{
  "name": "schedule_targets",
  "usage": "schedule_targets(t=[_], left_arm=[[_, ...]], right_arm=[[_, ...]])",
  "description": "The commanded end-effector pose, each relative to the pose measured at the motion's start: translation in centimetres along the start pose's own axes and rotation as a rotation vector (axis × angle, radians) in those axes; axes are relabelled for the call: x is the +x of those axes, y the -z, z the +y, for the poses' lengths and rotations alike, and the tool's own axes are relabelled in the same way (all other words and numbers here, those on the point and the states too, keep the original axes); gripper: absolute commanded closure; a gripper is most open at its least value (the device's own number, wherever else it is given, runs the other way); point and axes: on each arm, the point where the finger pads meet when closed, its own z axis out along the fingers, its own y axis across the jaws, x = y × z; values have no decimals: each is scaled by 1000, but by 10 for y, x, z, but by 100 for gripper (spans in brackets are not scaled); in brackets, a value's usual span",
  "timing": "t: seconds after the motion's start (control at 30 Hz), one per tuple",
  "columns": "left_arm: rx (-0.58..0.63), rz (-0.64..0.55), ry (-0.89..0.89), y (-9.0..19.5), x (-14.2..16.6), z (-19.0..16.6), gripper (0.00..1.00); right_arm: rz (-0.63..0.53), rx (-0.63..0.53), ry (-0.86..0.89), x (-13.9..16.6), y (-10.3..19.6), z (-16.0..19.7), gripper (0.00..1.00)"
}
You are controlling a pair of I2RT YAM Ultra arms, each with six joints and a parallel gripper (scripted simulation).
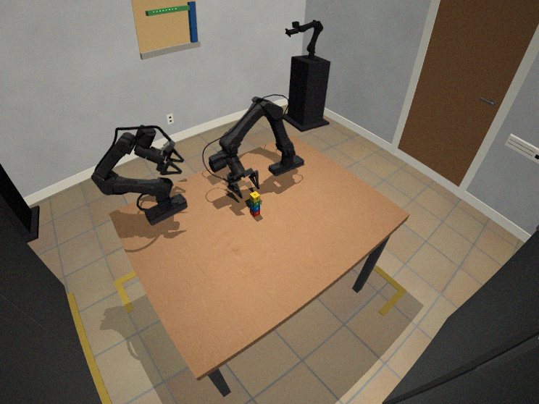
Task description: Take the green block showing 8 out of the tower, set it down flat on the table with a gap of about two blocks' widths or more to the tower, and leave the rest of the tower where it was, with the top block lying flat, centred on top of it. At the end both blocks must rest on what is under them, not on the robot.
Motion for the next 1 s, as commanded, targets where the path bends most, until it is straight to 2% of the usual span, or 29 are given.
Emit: schedule_targets(t=[0.0, 0.13, 0.23, 0.3, 0.33, 0.43, 0.8, 0.87, 0.97], left_arm=[[-9, 16, -11, 3, 1, -1, 0], [-9, 16, -11, 3, 1, -1, 0], [-6, -47, 71, 7, -1, 2, 34], [-6, -47, 71, 7, -1, 2, 34], [3, -76, 117, 6, -2, 2, 45], [12, -176, 290, 13, 0, 13, 45], [116, -369, 711, 18, 22, 31, 45], [116, -369, 711, 18, 22, 31, 45], [182, -431, 855, 19, 27, 33, 45]], right_arm=[[21, -7, -14, 10, 0, 0, 0], [22, -7, -14, 10, 0, 0, 0], [22, -7, -14, 10, 0, 0, 0], [22, -7, -14, 10, 0, 0, 0], [22, -7, -14, 10, 0, 0, 0], [22, -7, -14, 10, 0, 0, 0], [19, -10, -17, 7, 1, 0, 0], [19, -10, -17, 7, 1, 0, 0], [19, -10, -17, 7, 1, 0, 0]])
